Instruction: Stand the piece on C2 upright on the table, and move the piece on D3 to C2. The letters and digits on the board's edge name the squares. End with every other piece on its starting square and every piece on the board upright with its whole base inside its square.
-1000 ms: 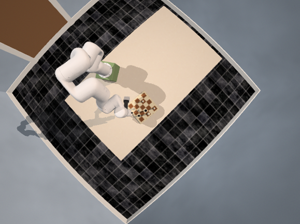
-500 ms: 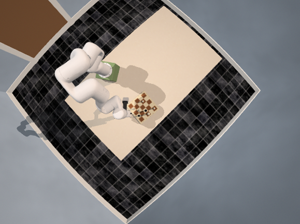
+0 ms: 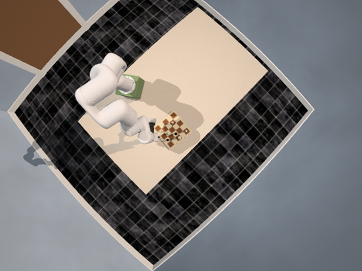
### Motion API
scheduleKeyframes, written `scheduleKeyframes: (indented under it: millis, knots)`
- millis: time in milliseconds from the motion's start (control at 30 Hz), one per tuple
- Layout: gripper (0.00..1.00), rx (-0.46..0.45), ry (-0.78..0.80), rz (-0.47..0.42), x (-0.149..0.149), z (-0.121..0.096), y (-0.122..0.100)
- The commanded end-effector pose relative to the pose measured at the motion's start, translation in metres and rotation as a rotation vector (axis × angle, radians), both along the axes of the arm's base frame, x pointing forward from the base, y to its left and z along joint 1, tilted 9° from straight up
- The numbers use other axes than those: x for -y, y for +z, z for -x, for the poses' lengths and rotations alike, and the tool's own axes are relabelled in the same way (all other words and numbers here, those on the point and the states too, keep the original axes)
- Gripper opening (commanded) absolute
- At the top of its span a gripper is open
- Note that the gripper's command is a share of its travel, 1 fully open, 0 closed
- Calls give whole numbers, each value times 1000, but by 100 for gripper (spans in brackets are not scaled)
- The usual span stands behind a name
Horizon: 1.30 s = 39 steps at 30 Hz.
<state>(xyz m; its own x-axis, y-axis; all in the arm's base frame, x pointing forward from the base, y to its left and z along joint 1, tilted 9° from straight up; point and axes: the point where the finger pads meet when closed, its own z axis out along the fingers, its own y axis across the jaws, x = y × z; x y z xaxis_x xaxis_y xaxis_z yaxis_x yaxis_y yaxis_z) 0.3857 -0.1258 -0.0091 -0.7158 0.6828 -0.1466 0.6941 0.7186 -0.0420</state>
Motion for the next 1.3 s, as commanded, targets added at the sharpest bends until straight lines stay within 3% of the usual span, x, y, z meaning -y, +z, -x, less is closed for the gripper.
scheduleKeyframes:
  millis: [0,433,1267]
  knots:
    - [0,7,3,-9,4,-6,-26]
    - [0,7,3,-9,9,-9,-61]
    - [0,7,3,-9,9,-10,-62]
